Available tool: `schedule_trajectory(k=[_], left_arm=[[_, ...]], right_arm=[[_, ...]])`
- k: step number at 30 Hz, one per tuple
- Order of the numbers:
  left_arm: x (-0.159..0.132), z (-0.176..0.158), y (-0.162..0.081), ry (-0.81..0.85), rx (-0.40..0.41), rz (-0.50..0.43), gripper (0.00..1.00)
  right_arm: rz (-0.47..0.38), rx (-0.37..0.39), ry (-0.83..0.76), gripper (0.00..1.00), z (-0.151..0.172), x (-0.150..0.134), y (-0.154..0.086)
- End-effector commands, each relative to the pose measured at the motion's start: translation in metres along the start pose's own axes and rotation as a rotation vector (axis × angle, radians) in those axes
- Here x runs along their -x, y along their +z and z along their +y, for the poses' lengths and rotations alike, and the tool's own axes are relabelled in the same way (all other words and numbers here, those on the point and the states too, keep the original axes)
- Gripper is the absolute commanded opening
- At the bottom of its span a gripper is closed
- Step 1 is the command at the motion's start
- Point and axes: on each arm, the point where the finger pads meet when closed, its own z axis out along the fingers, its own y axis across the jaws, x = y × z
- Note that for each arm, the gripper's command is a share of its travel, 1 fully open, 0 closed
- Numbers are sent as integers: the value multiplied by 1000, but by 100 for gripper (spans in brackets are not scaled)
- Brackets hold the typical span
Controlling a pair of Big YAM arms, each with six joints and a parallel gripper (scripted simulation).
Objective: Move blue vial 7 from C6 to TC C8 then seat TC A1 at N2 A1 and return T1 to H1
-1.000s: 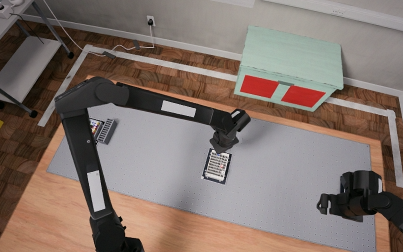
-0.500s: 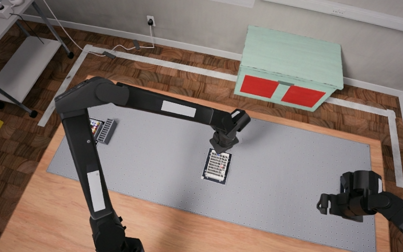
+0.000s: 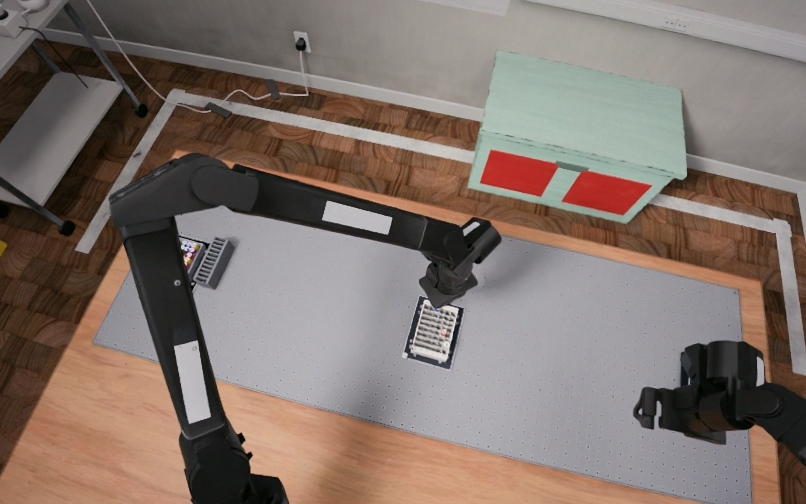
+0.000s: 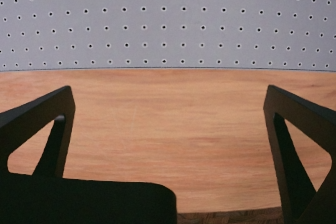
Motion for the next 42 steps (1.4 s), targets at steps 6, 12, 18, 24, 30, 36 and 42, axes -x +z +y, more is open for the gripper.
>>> schedule_trajectory(k=[6, 12, 18, 24, 30, 36, 42], left_arm=[[8, -3, 15, -17, 12, -1, 7], [10, -5, 15, -19, 10, -2, 7], [11, -8, 14, -22, 7, -3, 7], [12, -8, 14, -21, 8, -3, 7], [12, -8, 14, -20, 10, -2, 7], [12, -7, 14, -19, 11, -2, 7], [12, -7, 14, -17, 12, -1, 7]], right_arm=[[-22, 0, 14, 100, -3, 10, -5], [-22, 0, 14, 100, -3, 10, -5], [-22, 0, 14, 100, -3, 10, -5], [-22, 0, 14, 100, -3, 10, -5], [-22, 0, 14, 100, -3, 10, -5], [-22, 0, 14, 100, -3, 10, -5], [-22, 0, 14, 100, -3, 10, -5]])
